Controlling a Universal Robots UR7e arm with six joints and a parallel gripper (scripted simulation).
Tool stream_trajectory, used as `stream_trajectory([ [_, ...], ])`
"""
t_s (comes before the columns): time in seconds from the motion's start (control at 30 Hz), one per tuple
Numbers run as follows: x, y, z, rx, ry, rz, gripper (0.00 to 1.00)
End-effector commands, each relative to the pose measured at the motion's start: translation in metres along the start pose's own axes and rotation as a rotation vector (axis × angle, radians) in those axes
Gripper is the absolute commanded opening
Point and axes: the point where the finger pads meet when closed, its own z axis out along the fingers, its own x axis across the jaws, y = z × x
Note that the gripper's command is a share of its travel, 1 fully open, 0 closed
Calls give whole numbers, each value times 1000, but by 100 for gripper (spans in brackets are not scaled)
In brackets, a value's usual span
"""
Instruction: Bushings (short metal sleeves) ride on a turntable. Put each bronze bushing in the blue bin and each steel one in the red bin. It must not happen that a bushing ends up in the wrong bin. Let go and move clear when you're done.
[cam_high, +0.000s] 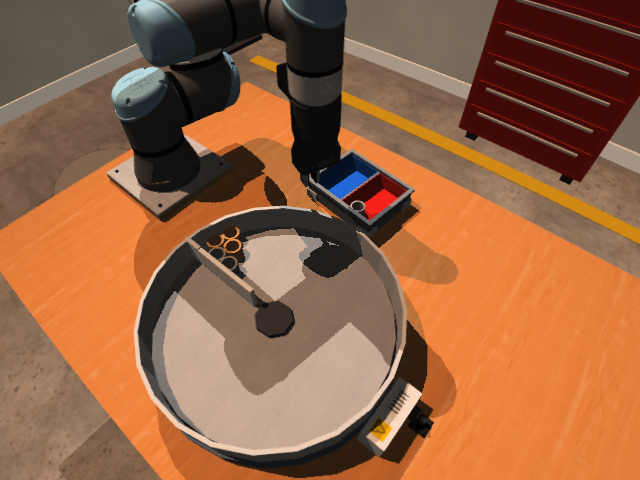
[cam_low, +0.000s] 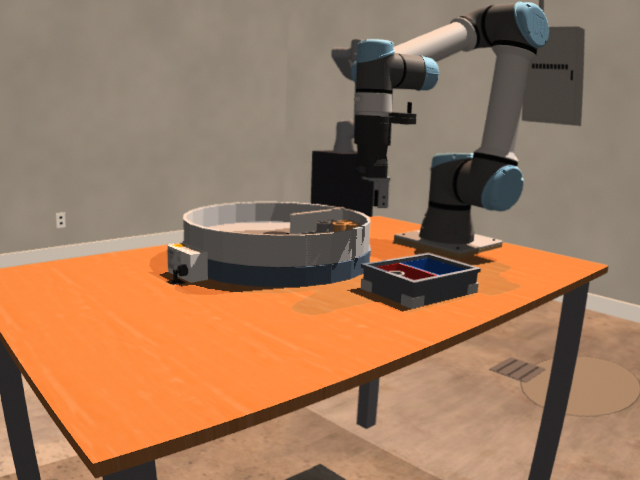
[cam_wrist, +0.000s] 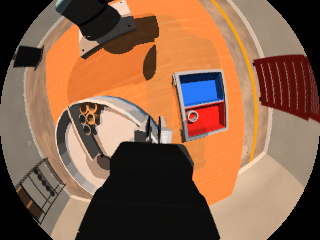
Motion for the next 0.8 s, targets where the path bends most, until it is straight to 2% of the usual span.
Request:
stream_trajectory([
  [0.0, -42, -2, 4, -2, 3, 38, 40],
  [0.2, -44, -3, 4, -2, 3, 40, 40],
  [0.37, -98, -7, 10, -2, 3, 92, 40],
  [0.5, -98, -7, 10, -2, 3, 92, 40],
  [0.67, -151, -10, 16, -2, 3, 143, 40],
  [0.77, -152, -10, 16, -2, 3, 145, 40],
])
